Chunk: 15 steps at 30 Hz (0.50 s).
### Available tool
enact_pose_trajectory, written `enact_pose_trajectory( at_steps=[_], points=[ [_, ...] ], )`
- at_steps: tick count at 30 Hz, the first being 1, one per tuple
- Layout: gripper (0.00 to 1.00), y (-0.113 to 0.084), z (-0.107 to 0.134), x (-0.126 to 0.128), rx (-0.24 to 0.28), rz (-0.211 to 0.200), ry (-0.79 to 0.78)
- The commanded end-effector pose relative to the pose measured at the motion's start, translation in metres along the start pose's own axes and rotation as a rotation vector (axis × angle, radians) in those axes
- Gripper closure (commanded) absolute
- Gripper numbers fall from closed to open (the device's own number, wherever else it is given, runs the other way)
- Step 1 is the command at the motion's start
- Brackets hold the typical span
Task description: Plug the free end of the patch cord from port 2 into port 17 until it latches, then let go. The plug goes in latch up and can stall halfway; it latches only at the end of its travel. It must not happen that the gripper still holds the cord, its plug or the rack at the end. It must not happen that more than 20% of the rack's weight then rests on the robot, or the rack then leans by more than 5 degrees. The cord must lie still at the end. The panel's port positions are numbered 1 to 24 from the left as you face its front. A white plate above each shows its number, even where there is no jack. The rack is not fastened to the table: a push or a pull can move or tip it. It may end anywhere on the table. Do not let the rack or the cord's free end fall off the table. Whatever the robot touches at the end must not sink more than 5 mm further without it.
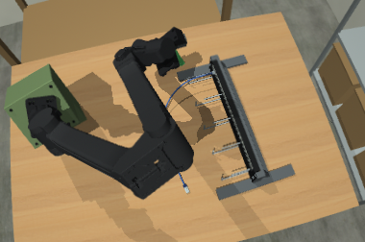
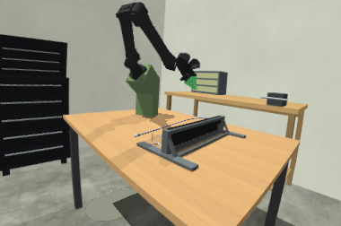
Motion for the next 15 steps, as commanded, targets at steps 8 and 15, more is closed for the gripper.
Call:
enact_pose_trajectory(
  at_steps=[8, 15],
  points=[
    [1.0, 0.046, -0.002, -0.006, 0.003, 0.02, -0.006],
    [1.0, 0.11, 0.001, -0.008, 0.007, 0.021, -0.008]
  ],
)
Point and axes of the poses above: the point where the finger pads meet when closed, its own y axis out along the fingers, its own x axis across the jaws, z = x × y, the point moved 4 cm from there along -y, back along the fingers, and after that the axes turned 6 degrees about y, right-handed, at the moved point
